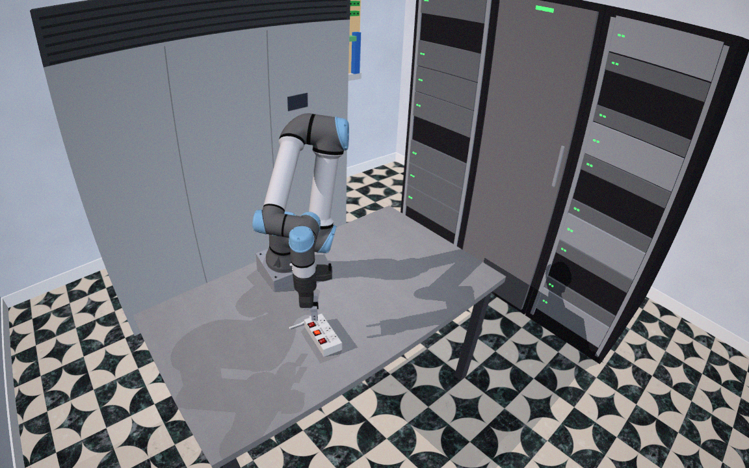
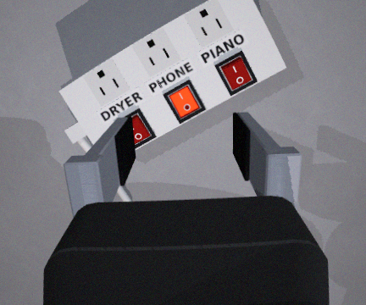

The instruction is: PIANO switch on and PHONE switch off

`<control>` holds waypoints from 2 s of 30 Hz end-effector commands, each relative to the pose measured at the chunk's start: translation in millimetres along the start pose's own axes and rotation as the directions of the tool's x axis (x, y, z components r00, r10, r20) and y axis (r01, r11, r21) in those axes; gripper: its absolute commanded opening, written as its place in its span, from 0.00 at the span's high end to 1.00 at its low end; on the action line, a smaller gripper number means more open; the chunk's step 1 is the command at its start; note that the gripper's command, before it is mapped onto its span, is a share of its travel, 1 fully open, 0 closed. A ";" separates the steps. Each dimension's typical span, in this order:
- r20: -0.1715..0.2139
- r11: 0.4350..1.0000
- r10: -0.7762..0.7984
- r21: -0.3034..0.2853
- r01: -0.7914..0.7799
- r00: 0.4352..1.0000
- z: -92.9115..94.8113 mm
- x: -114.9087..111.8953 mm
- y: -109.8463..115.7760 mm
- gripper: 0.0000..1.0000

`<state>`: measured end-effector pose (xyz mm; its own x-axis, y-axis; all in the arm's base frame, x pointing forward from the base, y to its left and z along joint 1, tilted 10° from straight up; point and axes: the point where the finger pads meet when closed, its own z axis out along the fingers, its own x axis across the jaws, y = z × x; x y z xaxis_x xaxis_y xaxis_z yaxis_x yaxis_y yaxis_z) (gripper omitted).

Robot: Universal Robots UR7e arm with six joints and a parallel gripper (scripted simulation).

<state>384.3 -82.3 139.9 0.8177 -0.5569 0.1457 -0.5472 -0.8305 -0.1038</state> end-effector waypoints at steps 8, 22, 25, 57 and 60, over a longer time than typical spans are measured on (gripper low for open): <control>-0.006 0.915 0.404 -0.007 -0.404 0.915 15.4 3.5 -0.9 0.00; -0.008 0.615 0.789 -0.002 -0.789 0.615 33.3 3.7 3.3 0.00; -0.008 0.596 0.803 -0.002 -0.803 0.596 34.1 3.6 3.7 0.00; -0.008 0.457 0.889 -0.001 -0.889 0.457 39.8 2.3 6.0 1.00; -0.008 0.457 0.889 -0.001 -0.889 0.457 39.8 2.3 6.0 1.00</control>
<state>389.7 -88.2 100.0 -0.1144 -0.9933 -0.0182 -0.9777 0.1158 -0.1752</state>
